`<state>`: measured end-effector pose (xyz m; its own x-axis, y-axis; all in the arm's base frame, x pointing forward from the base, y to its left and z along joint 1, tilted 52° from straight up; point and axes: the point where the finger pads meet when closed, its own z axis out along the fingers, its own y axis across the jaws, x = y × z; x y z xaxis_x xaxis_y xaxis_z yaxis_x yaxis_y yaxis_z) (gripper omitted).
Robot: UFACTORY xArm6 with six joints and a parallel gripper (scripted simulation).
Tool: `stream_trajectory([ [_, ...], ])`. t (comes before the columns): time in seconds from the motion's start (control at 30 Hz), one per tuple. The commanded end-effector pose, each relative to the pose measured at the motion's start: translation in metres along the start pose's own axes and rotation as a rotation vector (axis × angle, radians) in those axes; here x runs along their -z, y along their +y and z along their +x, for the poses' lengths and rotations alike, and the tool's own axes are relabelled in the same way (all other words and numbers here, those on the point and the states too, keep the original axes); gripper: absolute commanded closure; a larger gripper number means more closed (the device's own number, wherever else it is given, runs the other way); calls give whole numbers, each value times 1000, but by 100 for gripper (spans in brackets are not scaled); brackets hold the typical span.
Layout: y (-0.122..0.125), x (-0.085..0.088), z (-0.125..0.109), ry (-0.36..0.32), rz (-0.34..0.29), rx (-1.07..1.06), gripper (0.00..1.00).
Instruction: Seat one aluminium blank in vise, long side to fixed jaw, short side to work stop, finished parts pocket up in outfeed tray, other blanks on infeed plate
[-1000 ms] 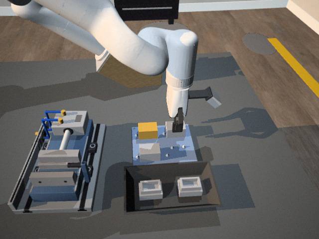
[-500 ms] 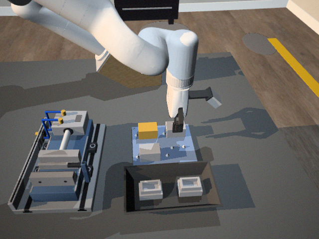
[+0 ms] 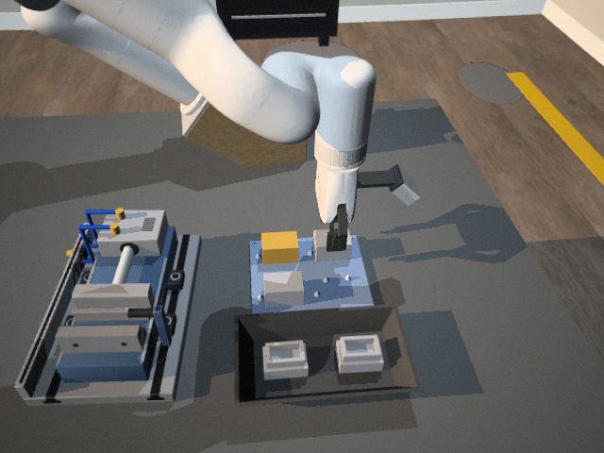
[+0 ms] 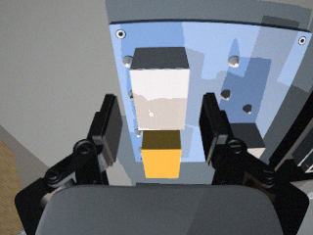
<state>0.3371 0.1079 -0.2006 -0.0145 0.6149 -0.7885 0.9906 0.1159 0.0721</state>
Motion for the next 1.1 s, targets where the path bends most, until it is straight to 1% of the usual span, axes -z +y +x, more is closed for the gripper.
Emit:
stream_trajectory([
  [0.0,1,1,1,3,-3,-1,31],
  [1.07,1,-10,1,3,-3,-1,31],
])
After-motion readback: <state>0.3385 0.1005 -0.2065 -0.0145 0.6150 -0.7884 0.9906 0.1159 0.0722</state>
